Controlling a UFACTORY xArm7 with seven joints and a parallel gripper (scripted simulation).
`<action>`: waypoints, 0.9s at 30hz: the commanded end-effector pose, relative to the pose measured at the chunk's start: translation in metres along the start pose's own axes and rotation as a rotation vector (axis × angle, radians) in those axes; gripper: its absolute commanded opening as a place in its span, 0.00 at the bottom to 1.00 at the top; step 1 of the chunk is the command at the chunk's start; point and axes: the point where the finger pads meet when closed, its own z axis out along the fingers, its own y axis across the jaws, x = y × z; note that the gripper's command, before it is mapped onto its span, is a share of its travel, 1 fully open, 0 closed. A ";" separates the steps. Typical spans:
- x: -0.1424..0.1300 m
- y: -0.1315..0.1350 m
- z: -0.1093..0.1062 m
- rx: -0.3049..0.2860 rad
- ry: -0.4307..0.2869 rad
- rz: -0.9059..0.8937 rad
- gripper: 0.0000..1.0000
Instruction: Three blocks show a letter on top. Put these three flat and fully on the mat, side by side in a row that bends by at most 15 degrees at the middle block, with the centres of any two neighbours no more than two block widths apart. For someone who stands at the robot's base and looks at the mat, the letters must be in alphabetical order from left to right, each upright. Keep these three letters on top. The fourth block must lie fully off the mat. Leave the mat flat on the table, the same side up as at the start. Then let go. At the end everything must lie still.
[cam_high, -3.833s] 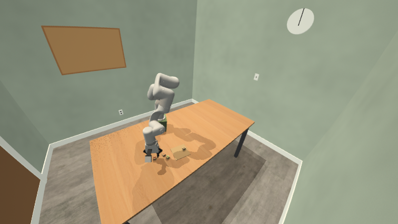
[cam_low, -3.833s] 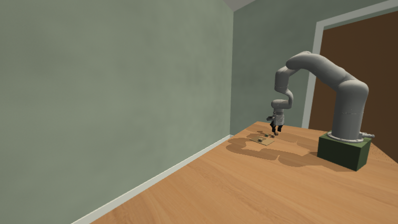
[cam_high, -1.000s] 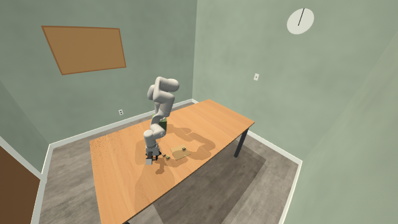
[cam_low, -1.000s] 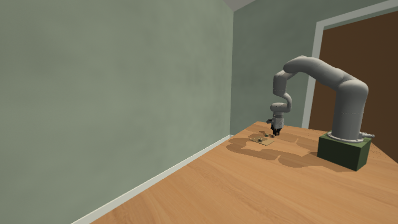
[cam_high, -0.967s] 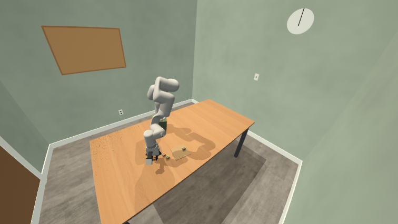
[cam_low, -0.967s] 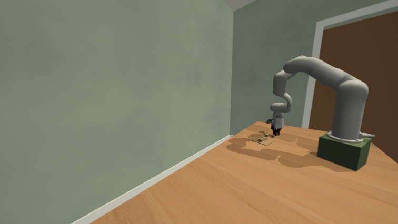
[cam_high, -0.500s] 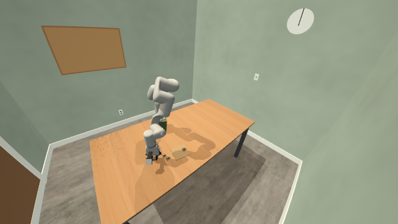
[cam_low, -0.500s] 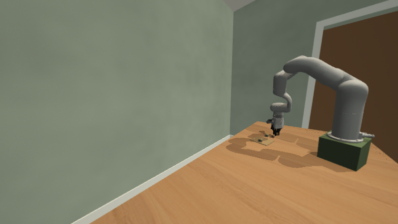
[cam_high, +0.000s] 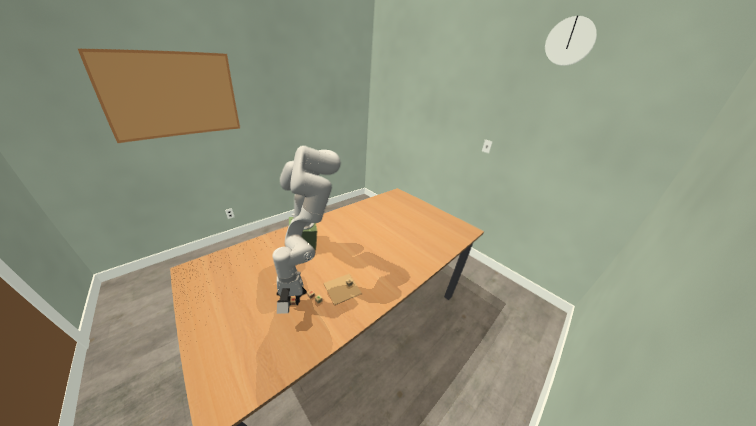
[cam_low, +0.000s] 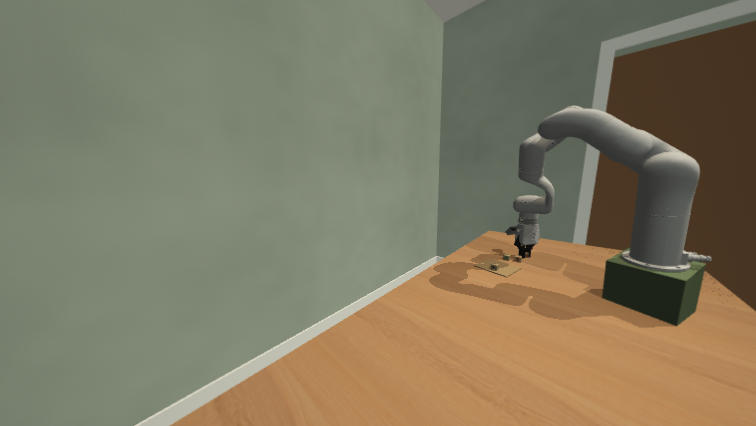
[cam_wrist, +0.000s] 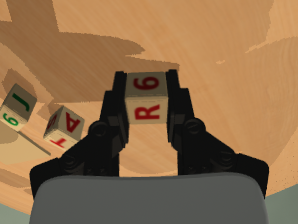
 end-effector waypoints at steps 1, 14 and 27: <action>0.002 0.000 -0.001 0.000 0.004 0.000 0.21; 0.001 0.000 -0.055 0.000 0.004 0.000 0.21; 0.001 0.000 -0.101 0.000 0.004 0.000 0.21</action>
